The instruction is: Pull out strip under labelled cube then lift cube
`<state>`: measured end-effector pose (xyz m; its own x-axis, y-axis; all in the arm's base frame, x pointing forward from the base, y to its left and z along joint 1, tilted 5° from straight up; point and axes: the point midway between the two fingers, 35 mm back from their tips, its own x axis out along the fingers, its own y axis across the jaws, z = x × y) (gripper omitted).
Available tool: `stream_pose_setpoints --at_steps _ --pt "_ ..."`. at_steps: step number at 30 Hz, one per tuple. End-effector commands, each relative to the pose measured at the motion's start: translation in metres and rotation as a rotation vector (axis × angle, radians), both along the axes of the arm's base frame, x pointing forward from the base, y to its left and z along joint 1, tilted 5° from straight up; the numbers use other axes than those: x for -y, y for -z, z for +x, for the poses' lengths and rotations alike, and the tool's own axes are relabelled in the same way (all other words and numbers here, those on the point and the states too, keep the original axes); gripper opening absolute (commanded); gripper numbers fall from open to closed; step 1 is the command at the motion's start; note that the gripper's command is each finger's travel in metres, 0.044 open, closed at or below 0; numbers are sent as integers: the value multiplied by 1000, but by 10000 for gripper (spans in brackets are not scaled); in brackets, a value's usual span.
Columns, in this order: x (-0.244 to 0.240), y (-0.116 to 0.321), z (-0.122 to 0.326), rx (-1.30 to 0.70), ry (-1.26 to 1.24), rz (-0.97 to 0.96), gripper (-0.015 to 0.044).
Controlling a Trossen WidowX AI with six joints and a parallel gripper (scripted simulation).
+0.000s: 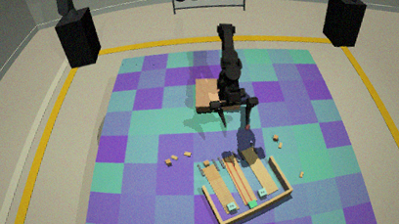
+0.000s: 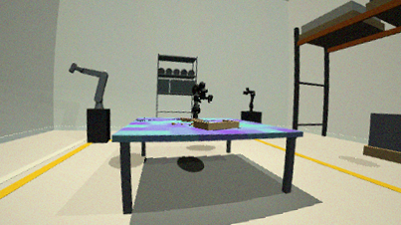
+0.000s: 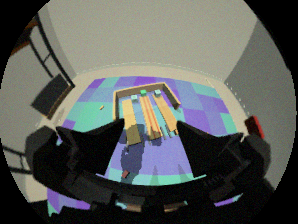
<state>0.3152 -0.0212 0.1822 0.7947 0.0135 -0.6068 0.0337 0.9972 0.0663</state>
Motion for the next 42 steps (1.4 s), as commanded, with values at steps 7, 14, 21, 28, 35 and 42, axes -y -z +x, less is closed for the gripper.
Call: stream_pose_setpoints --at_steps 7,14,21,28,35,42 --pt "15 4 25 -135 -24 -59 216" --pt "46 27 62 -401 -100 -134 33" --pt "80 67 86 -674 -227 -167 0" --pt "109 112 93 -904 -377 -146 0" --pt "109 116 97 -910 -382 -145 0" --pt "109 127 98 -909 -382 -145 0"
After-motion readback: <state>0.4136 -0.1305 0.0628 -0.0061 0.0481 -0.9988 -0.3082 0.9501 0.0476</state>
